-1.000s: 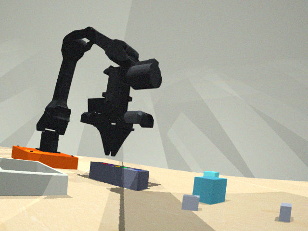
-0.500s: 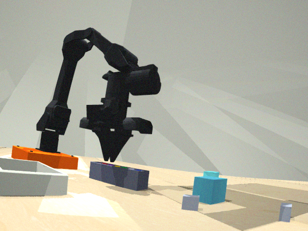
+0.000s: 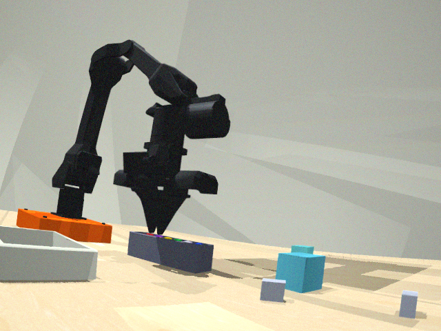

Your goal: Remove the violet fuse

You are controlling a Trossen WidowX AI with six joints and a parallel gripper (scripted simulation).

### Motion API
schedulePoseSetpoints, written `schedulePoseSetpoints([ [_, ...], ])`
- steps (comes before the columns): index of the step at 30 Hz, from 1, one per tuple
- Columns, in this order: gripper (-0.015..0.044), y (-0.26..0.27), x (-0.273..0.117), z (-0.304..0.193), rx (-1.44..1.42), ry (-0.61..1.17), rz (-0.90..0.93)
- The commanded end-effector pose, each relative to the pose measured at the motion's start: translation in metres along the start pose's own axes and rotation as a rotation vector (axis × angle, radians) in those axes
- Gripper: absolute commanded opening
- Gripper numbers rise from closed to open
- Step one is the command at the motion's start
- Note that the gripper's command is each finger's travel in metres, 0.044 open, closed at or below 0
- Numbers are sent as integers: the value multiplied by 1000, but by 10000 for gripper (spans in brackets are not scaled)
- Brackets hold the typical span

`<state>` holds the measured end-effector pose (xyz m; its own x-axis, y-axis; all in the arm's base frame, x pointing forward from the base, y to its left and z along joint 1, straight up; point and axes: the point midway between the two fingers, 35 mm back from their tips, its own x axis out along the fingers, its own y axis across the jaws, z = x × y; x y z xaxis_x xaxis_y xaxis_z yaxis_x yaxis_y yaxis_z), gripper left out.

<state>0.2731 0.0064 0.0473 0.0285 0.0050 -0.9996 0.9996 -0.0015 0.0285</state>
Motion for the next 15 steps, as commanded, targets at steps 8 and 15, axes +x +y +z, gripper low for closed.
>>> schedulePoseSetpoints([
  [8,74,0,9,1,5,-5,-1],
  [15,67,0,8,0,-1,0,-1],
])
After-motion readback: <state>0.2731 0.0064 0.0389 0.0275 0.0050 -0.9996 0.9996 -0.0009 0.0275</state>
